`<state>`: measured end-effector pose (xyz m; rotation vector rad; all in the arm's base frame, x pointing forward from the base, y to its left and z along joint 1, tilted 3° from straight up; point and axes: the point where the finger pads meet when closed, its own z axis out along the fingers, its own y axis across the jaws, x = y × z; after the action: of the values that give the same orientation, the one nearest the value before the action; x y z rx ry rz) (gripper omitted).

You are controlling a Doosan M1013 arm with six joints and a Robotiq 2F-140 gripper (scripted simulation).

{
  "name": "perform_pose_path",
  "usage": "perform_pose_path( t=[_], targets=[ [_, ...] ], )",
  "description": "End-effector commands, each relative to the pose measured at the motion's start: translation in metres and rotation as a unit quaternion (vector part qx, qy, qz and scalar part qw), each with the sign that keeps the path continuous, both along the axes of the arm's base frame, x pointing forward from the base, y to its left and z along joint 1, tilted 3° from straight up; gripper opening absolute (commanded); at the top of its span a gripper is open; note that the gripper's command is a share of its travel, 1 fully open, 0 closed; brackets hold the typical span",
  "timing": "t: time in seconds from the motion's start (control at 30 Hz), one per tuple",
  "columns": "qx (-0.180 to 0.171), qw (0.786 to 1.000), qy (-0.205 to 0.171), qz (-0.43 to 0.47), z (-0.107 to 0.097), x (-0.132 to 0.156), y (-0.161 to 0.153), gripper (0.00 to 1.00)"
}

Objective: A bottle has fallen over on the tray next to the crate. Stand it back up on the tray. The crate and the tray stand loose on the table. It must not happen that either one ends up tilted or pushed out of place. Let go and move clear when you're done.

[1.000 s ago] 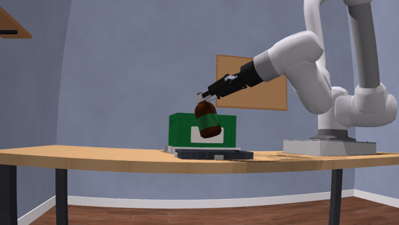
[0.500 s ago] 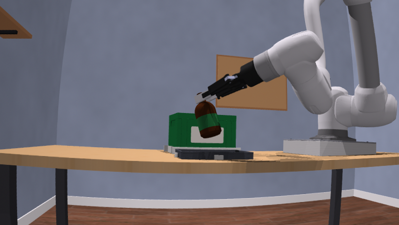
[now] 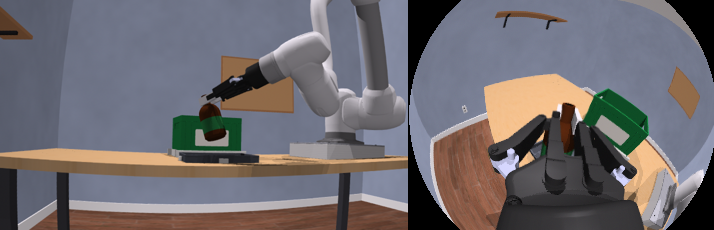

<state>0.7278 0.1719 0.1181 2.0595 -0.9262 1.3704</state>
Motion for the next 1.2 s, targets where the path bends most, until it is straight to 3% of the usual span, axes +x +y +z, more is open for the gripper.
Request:
perform_pose_path(
  t=[0.0, 1.17],
  targets=[
    [0.000, 1.000, 0.000, 0.000, 0.000, 0.000, -0.002, 0.10],
    [0.000, 1.000, 0.000, 0.000, 0.000, -0.002, -0.033, 0.10]
  ],
)
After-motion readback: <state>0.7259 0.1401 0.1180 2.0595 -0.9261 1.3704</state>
